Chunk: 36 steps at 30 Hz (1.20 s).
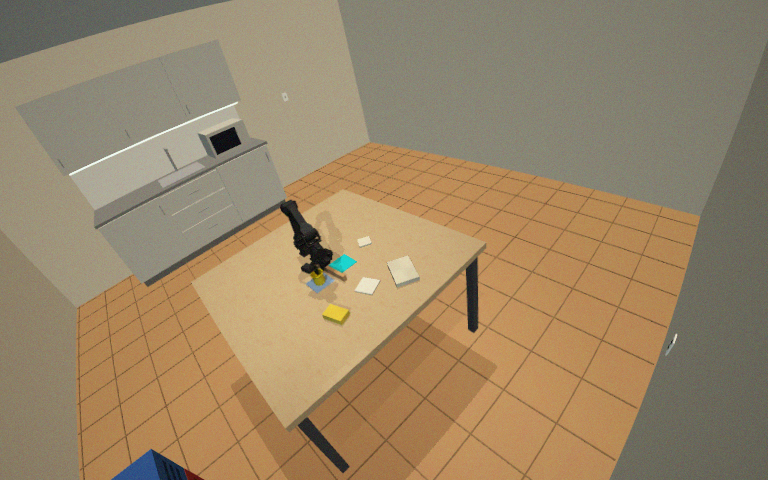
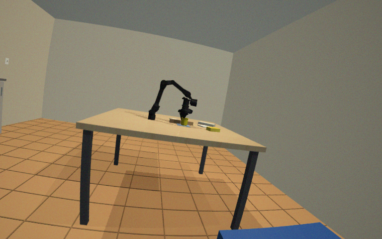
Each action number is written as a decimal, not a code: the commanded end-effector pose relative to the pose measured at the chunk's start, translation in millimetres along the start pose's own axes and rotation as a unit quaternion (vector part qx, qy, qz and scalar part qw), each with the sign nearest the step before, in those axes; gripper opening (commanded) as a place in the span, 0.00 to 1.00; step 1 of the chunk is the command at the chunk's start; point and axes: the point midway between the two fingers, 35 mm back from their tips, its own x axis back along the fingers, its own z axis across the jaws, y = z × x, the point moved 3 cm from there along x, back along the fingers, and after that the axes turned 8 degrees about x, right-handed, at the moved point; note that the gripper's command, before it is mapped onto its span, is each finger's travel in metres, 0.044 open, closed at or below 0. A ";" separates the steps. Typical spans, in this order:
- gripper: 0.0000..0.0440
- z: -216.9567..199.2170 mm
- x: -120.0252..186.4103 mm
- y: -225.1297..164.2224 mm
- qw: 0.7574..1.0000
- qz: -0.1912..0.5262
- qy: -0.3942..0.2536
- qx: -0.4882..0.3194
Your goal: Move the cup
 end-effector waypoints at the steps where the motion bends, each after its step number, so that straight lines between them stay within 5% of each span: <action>1: 0.39 0.1 -12.9 -1.4 1.000 0.007 0.005 0.015; 4: 0.35 0.1 -20.8 -1.3 0.999 0.006 0.007 0.033; 10: 0.04 -0.9 -22.0 -3.4 0.997 0.007 0.008 0.071; 36: 0.06 21.3 37.7 14.0 0.989 -0.038 -0.001 0.142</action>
